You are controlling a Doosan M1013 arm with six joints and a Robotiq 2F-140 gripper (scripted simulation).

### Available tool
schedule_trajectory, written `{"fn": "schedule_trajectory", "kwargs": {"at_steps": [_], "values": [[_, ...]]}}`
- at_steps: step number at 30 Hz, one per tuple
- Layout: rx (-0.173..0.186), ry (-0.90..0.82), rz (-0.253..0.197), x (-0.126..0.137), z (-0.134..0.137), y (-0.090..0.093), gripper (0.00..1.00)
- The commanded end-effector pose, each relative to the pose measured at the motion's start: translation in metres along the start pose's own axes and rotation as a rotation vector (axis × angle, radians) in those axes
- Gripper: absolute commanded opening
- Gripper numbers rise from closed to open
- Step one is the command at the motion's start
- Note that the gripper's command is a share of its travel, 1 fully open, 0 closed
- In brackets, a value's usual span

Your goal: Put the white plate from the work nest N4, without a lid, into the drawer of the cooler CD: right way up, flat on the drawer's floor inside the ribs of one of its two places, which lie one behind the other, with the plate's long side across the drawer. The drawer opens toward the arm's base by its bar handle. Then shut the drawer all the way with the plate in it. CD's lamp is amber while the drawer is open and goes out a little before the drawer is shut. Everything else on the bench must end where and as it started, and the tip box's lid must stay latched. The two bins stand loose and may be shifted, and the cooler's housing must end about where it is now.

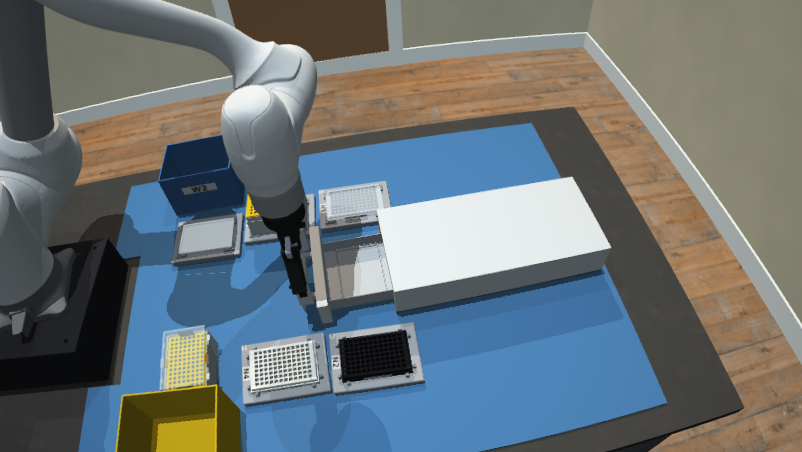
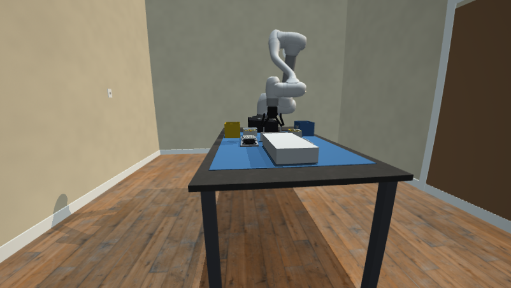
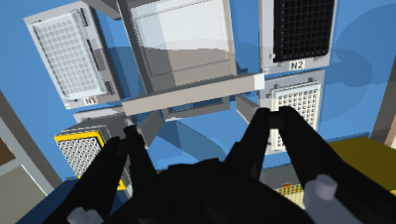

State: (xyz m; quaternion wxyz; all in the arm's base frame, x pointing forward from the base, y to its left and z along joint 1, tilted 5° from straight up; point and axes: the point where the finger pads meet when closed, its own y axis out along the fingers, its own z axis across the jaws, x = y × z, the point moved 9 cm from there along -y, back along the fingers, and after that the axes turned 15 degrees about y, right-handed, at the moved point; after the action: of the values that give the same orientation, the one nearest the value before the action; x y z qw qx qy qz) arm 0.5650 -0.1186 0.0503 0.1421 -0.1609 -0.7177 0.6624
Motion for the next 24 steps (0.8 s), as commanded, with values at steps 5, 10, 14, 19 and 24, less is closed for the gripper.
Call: {"fn": "schedule_trajectory", "kwargs": {"at_steps": [5, 10, 14, 19, 24], "values": [[-0.002, -0.006, -0.001, 0.0031, -0.0017, 0.0128, 0.87], [-0.002, -0.006, -0.001, 0.0031, -0.0017, 0.0128, 0.87], [-0.002, -0.006, -0.001, 0.0031, -0.0017, 0.0128, 0.87], [-0.002, -0.006, -0.001, 0.0031, -0.0017, 0.0128, 0.87], [-0.002, -0.006, -0.001, 0.0031, -0.0017, 0.0128, 0.87]]}}
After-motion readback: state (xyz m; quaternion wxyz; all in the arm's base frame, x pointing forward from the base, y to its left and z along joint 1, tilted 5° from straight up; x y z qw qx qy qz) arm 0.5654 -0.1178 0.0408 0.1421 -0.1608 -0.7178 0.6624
